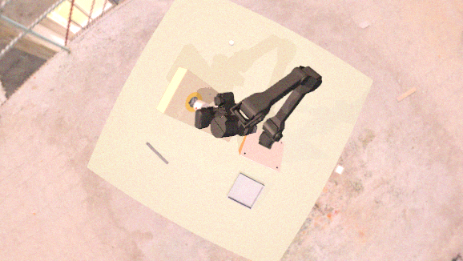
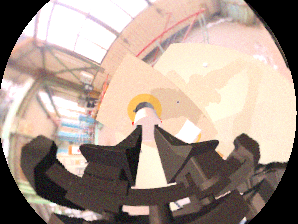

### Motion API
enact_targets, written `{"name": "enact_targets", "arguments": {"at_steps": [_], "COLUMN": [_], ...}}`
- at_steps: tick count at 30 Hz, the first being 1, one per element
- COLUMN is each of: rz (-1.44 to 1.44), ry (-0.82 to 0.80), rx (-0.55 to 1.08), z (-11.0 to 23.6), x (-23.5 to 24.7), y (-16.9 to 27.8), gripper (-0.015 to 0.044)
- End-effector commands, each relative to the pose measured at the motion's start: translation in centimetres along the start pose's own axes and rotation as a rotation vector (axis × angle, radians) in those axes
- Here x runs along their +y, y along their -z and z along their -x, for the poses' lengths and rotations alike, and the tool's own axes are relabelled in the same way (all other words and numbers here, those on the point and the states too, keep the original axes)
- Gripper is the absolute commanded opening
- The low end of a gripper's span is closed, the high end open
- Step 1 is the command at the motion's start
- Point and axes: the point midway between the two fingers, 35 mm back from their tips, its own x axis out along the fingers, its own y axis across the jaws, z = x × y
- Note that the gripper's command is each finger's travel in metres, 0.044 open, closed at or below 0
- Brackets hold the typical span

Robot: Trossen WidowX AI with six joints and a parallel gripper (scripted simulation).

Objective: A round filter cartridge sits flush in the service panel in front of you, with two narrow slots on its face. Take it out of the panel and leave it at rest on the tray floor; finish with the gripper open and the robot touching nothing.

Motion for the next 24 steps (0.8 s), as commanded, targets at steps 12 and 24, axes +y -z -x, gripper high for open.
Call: {"name": "enact_targets", "arguments": {"at_steps": [12, 24], "rz": [-0.012, -0.011], "ry": [-0.006, -0.006], "rx": [-0.009, -0.009], "z": [-0.3, -0.8], "x": [-3.3, -6.4], "y": [1.8, 3.6], "gripper": [0.0000, 0.0000]}}
